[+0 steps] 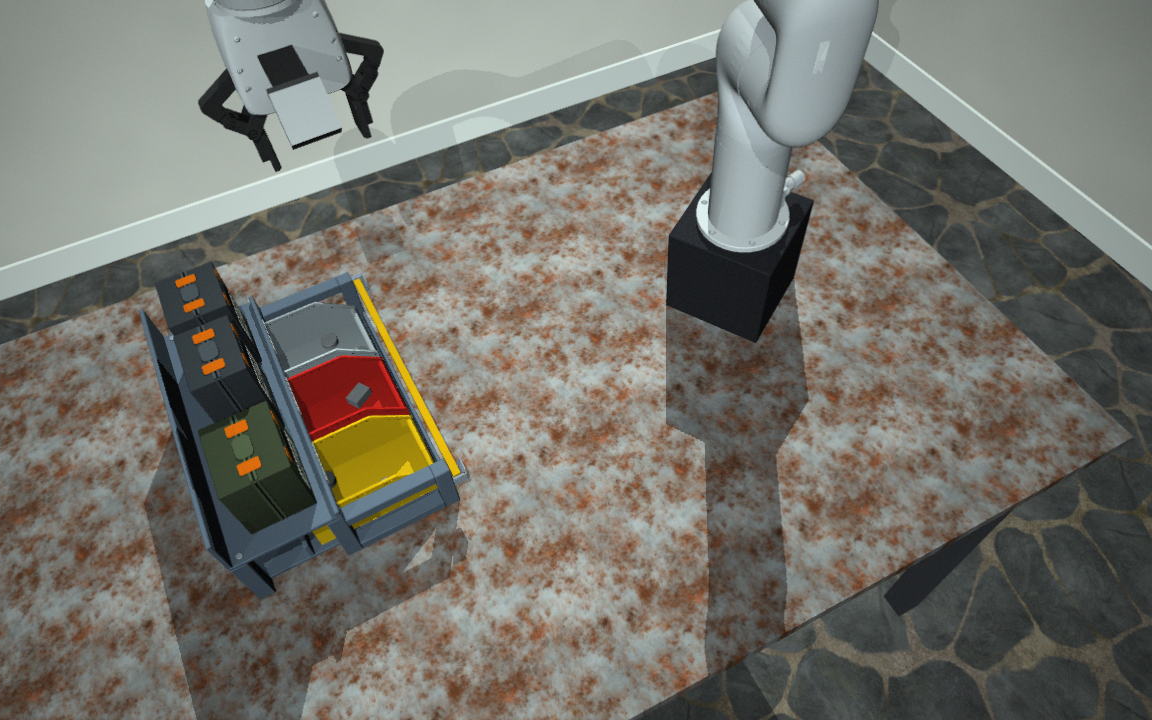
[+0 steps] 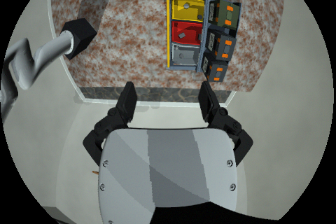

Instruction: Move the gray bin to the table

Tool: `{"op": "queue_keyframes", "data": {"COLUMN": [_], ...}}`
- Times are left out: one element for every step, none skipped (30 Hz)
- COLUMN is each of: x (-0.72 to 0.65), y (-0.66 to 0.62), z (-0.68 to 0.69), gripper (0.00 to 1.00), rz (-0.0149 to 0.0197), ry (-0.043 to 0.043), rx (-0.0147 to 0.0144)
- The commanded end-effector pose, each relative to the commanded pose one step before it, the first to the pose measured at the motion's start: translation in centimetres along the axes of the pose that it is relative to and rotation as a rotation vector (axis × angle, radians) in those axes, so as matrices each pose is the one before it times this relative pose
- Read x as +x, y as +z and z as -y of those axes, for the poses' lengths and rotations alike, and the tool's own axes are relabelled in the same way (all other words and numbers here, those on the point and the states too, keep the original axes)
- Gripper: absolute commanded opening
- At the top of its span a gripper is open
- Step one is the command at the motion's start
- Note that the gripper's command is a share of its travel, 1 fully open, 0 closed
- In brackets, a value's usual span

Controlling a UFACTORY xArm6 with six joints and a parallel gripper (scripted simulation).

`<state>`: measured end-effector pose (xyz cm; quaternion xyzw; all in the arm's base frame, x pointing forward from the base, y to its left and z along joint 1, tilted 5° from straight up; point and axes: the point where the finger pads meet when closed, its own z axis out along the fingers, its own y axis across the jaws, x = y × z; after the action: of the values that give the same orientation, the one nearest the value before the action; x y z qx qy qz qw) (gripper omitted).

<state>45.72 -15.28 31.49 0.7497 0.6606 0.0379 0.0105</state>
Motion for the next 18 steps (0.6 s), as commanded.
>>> {"op": "queue_keyframes", "data": {"x": [-0.031, 0.000, 0.000, 0.000, 0.000, -0.001, 0.003, 0.003, 0.003, 0.003, 0.000, 0.000, 0.000, 0.000, 0.000, 0.000, 0.000, 0.000], "y": [-0.250, 0.000, 0.000, 0.000, 0.000, 0.909, 1.000, 1.000, 1.000, 1.000, 0.000, 0.000, 0.000, 0.000, 0.000, 0.000, 0.000, 0.000], "z": [-0.201, 0.000, 0.000, 0.000, 0.000, -0.027, 0.004, 0.004, 0.004, 0.003, 0.000, 0.000, 0.000, 0.000, 0.000, 0.000, 0.000, 0.000], "gripper": [1.00, 1.00, 1.00, 1.00, 1.00, 1.00, 1.00, 1.00, 1.00, 1.00, 1.00, 1.00, 1.00, 1.00, 1.00, 1.00, 1.00, 1.00], "rz": [0.00245, 0.00000, 0.00000, 0.00000, 0.00000, 0.00032, -0.00008, -0.00008, -0.00008, -0.00008, 0.00000, 0.00000, 0.00000, 0.00000, 0.00000, 0.00000, 0.00000, 0.00000], "ry": [-0.00031, 0.00000, 0.00000, 0.00000, 0.00000, -0.00006, 0.00001, 0.00001, 0.00001, 0.00001, 0.00000, 0.00000, 0.00000, 0.00000, 0.00000, 0.00000, 0.00000, 0.00000], "rx": [-0.01102, 0.00000, 0.00000, 0.00000, 0.00000, -0.00139, 0.00033, 0.00033, 0.00033, 0.00033, 0.00000, 0.00000, 0.00000, 0.00000, 0.00000, 0.00000, 0.00000, 0.00000]}}
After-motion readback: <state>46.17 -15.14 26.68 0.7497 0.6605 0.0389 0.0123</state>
